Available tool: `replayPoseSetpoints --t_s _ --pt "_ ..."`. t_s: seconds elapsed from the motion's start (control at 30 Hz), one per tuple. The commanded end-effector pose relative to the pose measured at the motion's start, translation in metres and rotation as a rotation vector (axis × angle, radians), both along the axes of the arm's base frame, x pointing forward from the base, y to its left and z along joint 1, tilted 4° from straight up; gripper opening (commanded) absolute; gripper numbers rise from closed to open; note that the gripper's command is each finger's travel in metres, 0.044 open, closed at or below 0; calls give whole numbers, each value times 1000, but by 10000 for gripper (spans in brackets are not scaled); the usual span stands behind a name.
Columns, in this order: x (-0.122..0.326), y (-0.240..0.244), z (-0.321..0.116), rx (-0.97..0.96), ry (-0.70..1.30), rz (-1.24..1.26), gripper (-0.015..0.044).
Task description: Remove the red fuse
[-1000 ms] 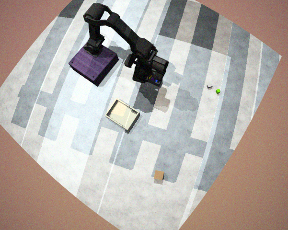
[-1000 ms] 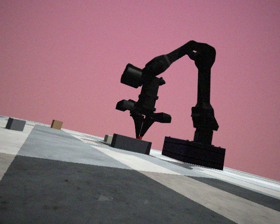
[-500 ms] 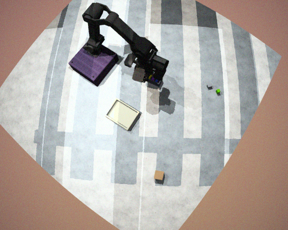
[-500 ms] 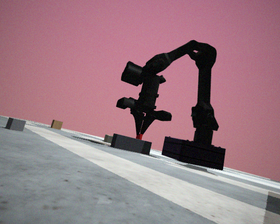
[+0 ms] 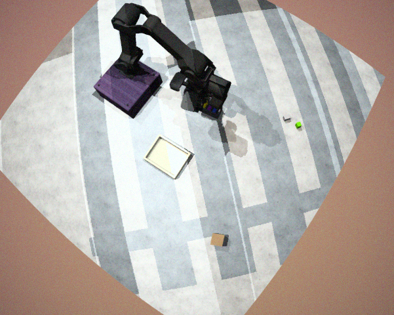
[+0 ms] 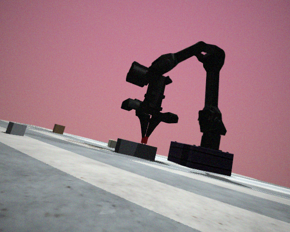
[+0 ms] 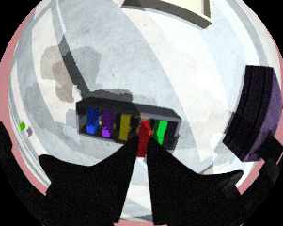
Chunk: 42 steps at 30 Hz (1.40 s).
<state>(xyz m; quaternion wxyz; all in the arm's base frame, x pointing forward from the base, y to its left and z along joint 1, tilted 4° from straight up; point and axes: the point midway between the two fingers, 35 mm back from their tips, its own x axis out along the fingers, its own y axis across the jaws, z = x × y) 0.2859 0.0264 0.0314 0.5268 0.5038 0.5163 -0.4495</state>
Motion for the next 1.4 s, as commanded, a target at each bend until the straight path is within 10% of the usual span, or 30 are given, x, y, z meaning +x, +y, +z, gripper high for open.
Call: replayPoseSetpoints --t_s 0.0,1.37 --pt "0 0 4 5 -3 1 0" --pt "-1 -4 35 5 -3 1 0"
